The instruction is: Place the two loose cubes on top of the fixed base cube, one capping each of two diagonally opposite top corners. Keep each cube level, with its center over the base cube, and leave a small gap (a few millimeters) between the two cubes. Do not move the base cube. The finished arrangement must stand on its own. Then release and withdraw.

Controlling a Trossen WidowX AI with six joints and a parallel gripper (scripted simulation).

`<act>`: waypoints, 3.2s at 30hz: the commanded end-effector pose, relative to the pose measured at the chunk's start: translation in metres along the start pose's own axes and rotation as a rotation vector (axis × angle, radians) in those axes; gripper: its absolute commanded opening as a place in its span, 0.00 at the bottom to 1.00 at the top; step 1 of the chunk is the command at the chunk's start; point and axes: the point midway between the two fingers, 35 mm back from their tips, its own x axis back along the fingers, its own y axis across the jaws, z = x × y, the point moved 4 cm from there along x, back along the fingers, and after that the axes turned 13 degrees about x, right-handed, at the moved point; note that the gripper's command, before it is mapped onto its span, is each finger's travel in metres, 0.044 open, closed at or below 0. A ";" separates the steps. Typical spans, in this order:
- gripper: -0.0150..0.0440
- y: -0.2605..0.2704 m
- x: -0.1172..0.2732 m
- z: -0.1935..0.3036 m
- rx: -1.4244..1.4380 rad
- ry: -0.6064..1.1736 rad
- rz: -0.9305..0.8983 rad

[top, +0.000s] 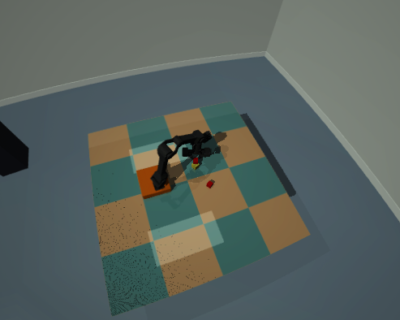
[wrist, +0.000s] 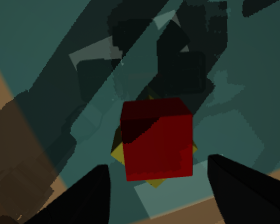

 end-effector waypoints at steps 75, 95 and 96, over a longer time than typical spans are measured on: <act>0.70 -0.056 -0.050 0.186 -2.219 -0.005 0.024; 0.43 -0.055 -0.068 0.186 -2.219 -0.005 0.024; 0.43 -0.055 -0.068 0.186 -2.219 -0.005 0.024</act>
